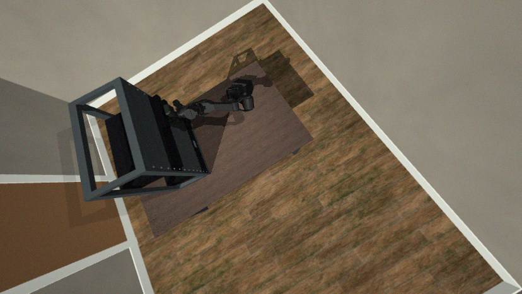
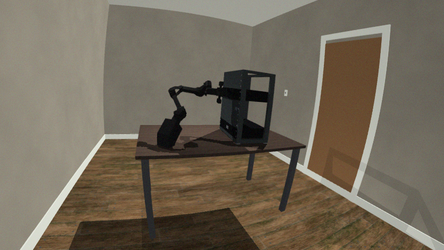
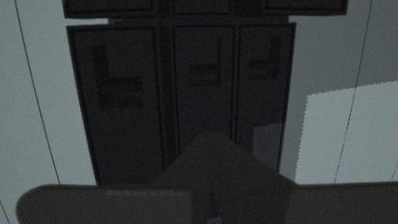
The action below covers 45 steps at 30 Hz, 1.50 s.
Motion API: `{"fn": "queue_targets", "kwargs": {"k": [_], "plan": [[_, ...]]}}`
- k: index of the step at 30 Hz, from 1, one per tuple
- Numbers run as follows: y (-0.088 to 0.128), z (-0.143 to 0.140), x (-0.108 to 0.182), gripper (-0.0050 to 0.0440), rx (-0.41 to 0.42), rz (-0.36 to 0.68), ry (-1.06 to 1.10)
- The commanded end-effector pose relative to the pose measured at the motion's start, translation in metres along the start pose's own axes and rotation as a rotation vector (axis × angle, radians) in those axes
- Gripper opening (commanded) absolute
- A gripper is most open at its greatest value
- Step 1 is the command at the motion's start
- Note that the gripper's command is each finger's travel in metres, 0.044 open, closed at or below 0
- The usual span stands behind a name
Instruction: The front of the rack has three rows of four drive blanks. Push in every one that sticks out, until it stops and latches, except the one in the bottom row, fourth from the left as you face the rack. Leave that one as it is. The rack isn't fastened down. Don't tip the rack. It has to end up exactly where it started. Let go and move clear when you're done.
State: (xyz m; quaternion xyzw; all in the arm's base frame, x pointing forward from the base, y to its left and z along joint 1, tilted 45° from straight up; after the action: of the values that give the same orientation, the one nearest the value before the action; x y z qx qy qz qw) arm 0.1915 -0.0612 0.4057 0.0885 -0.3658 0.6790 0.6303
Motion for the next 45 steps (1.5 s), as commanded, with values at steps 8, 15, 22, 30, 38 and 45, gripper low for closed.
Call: {"fn": "queue_targets", "kwargs": {"k": [8,15,22,30,38,45], "plan": [[-0.0020,0.0130,0.0123,0.0000,-0.041,0.031,0.022],[-0.0020,0.0130,0.0123,0.0000,-0.041,0.031,0.022],[-0.0031,0.0140,0.0131,0.0000,-0.041,0.031,0.022],[-0.0049,0.0156,0.0145,0.0000,-0.041,0.031,0.022],[-0.0049,0.0156,0.0145,0.0000,-0.041,0.031,0.022],[-0.0049,0.0156,0.0145,0.0000,-0.041,0.031,0.022]]}}
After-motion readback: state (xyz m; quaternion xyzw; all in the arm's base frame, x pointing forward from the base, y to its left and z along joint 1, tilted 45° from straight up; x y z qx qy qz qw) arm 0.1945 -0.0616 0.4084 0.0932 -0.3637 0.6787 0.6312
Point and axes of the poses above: the point midway between the two fingers, 35 mm back from their tips, its own y axis back along the fingers, its own z axis across the jaws, x = y × z, the point moved 8 cm from there along y, back along the fingers, and after that the axes turned 1 degree about y, right-handed, at the moved point
